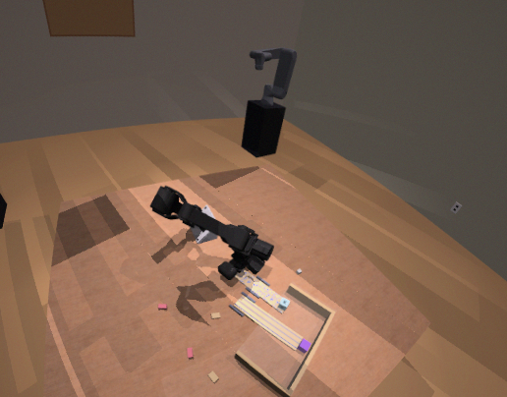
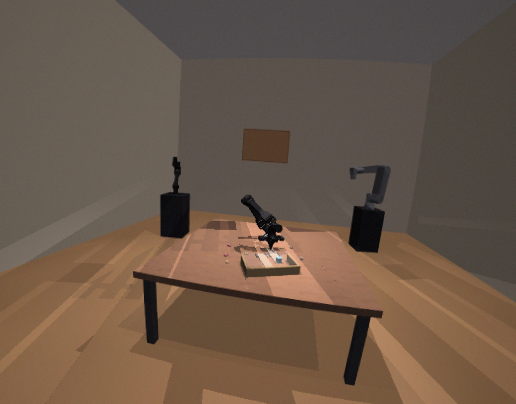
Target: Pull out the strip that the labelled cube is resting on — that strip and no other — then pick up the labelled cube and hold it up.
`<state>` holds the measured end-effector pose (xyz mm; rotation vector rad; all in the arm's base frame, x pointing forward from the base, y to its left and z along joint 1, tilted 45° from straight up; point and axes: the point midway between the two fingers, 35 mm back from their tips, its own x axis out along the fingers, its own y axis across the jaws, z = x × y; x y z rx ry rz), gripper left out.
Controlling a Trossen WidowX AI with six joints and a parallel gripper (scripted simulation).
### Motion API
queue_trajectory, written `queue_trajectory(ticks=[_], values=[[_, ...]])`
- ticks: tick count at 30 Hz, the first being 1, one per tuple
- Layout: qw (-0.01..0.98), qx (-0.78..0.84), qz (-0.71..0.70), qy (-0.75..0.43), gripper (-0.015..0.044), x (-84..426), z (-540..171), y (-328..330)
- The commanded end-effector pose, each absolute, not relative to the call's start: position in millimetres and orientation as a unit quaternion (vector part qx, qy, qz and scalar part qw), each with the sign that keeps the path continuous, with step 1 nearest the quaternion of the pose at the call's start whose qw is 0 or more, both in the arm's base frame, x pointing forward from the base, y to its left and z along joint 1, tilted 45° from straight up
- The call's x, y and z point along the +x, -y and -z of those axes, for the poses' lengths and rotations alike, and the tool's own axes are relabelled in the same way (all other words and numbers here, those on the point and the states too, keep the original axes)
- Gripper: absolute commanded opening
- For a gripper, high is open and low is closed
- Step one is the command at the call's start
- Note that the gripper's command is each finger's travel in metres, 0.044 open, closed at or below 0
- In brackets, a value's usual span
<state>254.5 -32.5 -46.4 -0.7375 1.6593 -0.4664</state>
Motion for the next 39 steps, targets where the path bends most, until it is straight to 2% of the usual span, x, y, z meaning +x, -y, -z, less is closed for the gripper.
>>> queue_trajectory(ticks=[1, 39], values=[[0.581, -0.314, 0.203, -0.723, 0.0, 240, 47, 38], [0.58, -0.314, 0.203, -0.724, 0.0, 187, 33, 43]])
